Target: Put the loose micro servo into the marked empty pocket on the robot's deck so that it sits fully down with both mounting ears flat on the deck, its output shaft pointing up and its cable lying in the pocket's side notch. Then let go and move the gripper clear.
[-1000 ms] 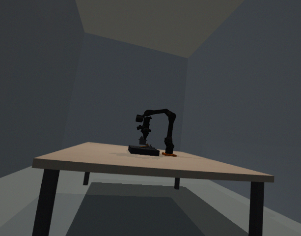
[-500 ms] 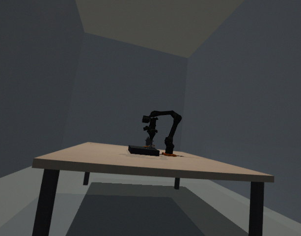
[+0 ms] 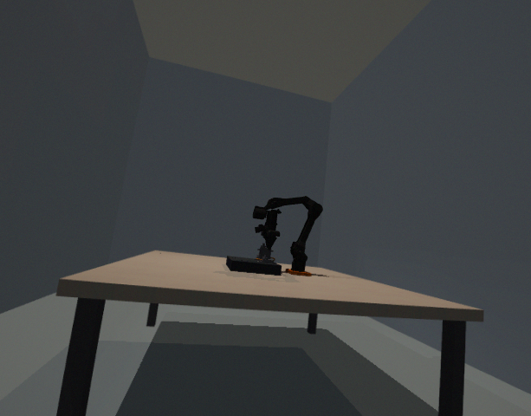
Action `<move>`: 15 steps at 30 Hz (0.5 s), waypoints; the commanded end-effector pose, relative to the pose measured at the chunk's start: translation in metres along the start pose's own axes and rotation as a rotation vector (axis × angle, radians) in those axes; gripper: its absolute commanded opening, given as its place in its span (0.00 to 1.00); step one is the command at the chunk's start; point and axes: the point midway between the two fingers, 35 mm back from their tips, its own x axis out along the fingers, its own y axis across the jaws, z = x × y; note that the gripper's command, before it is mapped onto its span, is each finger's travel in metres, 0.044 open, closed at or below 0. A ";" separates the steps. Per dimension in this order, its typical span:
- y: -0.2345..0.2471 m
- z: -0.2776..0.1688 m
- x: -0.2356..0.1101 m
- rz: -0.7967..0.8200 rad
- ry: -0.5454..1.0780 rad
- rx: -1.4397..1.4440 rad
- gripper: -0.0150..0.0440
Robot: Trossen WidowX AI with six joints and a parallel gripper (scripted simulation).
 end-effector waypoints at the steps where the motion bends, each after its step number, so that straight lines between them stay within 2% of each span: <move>1: 0.000 0.000 0.006 -0.002 -0.002 0.005 0.25; 15: 0.000 0.000 0.009 -0.002 -0.002 0.005 0.25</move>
